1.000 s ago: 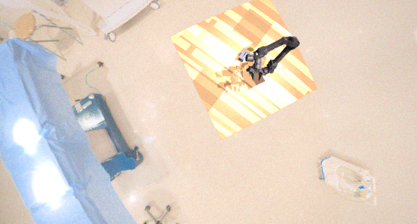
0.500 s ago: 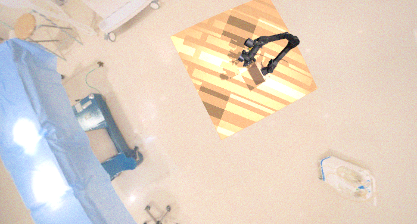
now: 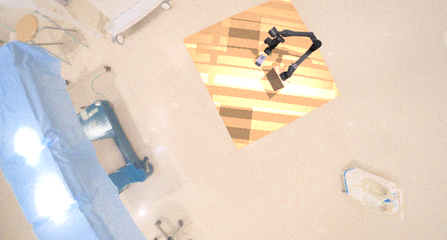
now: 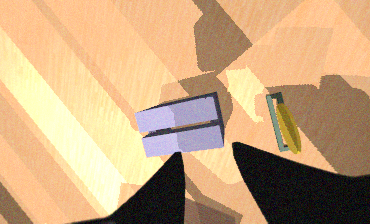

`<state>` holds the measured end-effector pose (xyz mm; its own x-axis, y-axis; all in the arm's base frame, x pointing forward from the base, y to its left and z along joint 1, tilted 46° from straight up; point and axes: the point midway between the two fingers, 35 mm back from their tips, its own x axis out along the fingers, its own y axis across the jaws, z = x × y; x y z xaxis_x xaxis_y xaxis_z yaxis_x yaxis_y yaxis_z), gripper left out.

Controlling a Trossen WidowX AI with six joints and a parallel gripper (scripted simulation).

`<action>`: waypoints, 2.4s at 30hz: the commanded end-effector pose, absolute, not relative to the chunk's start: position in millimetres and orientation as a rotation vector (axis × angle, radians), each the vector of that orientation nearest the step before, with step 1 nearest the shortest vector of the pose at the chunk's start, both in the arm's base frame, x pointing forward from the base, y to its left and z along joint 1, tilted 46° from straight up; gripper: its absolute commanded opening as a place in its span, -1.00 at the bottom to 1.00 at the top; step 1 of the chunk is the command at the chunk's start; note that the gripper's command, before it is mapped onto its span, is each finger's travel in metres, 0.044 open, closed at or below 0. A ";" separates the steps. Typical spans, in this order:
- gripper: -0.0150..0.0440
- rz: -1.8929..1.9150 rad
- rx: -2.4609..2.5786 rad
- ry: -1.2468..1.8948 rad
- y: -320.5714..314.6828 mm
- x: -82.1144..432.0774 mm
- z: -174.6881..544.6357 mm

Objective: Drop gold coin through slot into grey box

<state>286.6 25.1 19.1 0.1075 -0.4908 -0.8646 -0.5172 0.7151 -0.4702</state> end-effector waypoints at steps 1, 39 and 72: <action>0.05 -0.068 -1.086 1.526 -26.7 306.1 50.2; 0.05 -0.111 -1.178 1.546 -93.3 317.6 11.1; 0.05 -0.114 -1.184 1.545 -129.8 322.6 -23.2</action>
<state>324.8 -127.5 -18.9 0.1419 -0.7166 -0.6829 -0.5974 0.4881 -0.6363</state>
